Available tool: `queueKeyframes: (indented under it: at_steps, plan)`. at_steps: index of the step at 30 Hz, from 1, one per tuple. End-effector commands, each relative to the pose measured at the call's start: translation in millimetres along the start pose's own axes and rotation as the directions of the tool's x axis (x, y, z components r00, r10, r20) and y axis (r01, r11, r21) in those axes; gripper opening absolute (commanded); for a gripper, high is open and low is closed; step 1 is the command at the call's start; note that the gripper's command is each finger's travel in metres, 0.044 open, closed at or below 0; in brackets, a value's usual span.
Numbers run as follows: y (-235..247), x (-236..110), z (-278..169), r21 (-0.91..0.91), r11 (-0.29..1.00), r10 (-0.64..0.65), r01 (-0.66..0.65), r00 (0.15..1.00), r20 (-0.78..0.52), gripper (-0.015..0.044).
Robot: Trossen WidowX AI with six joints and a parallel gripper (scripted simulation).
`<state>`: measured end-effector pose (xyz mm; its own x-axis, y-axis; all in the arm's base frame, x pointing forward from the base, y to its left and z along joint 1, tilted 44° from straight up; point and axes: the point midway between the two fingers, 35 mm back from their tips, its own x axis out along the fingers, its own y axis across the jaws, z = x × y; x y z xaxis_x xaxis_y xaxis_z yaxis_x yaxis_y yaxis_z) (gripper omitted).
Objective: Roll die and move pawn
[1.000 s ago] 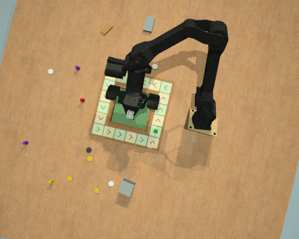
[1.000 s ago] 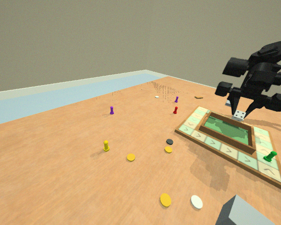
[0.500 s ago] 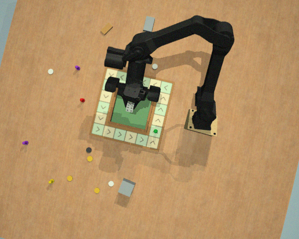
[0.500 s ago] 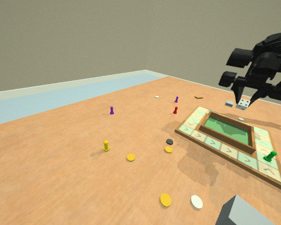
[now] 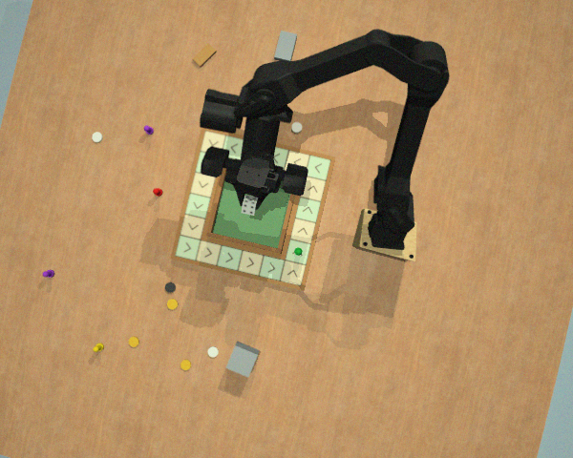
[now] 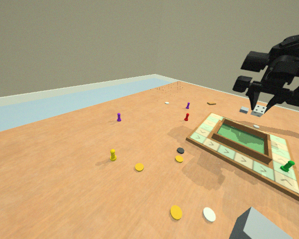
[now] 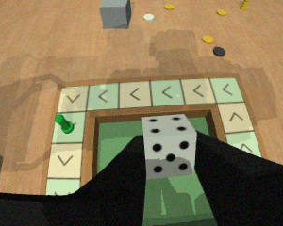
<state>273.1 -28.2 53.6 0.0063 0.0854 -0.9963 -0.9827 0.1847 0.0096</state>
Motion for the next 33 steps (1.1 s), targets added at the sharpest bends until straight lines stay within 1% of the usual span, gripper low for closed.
queueKeyframes:
  at_steps: [1,4,7,12,13,14,16,18,20,21,22,23,27,28,29,31,33]
  plan:
    - [0.0,0.1,0.0,0.000,1.000,0.000,0.000,1.000,0.000,0.0157]
    - [-0.3,-2.0,2.4,0.000,1.000,0.000,0.000,1.000,0.000,0.0236]
    - [-0.4,-24.2,27.9,0.002,1.000,-0.001,0.001,1.000,0.005,0.0315]
    - [-0.2,-26.3,30.3,0.003,1.000,-0.001,0.001,1.000,0.006,0.0440]
    - [0.2,-24.5,29.7,0.006,1.000,0.006,-0.006,1.000,-0.010,0.0440]
    - [1.2,-19.0,27.8,0.016,1.000,0.025,-0.024,0.998,-0.059,0.0440]
    - [4.3,-1.8,20.5,0.049,0.997,0.077,-0.067,0.966,-0.247,0.0440]
    - [5.4,11.7,13.5,0.065,0.995,0.093,-0.071,0.887,-0.453,0.0440]
    - [3.2,19.9,9.5,0.045,0.998,0.058,-0.038,0.769,-0.637,0.0440]
    - [1.3,22.0,9.1,0.024,1.000,0.029,-0.017,0.713,-0.700,0.0440]
    - [-0.2,23.0,9.3,0.008,1.000,0.009,-0.004,0.678,-0.735,0.0440]
    - [-0.7,23.3,9.4,0.003,1.000,0.001,0.001,0.666,-0.746,0.0440]
    - [-0.7,23.3,9.4,0.003,1.000,0.001,0.001,0.666,-0.746,0.0440]
    - [4.9,25.0,10.8,0.018,0.999,0.038,-0.035,0.721,-0.692,0.0440]
    - [4.9,25.0,10.8,0.018,0.999,0.038,-0.035,0.721,-0.692,0.0440]
    - [9.1,29.3,13.7,0.050,0.999,0.037,-0.002,0.720,-0.693,0.0387]
    - [21.3,40.7,20.8,0.139,0.986,0.034,0.089,0.716,-0.698,0.0335]
